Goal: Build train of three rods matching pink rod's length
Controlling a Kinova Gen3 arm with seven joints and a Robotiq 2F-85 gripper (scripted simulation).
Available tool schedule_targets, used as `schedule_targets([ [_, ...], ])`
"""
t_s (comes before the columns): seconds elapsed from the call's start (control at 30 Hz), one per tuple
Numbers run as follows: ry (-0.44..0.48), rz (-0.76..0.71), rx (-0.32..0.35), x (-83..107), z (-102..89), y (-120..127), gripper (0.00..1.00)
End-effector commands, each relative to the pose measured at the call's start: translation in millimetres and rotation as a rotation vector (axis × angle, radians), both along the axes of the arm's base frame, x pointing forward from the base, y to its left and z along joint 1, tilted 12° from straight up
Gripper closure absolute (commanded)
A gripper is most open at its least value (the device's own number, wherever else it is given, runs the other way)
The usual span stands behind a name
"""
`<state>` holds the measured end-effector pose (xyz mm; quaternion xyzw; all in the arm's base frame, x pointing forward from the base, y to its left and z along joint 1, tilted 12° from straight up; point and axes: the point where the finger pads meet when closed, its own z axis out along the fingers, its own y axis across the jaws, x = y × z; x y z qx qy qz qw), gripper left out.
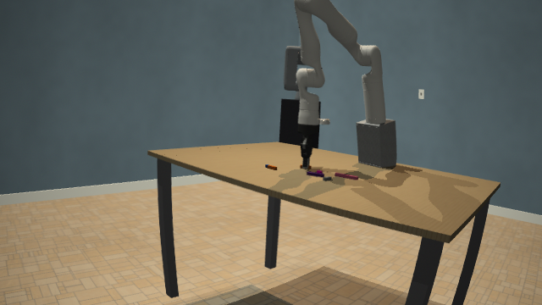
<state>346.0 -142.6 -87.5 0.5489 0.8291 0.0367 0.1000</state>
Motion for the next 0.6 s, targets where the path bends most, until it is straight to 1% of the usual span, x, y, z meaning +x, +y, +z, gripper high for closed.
schedule_targets([
  [0.0, -0.003, -0.001, 0.000, 0.2, 3.7, 0, 0.95],
  [0.17, -0.003, -0.001, 0.000, -3.1, 19.3, 1, 0.95],
  [0.43, -0.003, -0.001, 0.000, -11.8, 59.7, 3, 0.95],
  [0.5, -0.003, -0.001, 0.000, -11.8, 59.7, 3, 0.95],
  [0.57, -0.003, -0.001, 0.000, -13.9, 69.6, 3, 0.95],
])
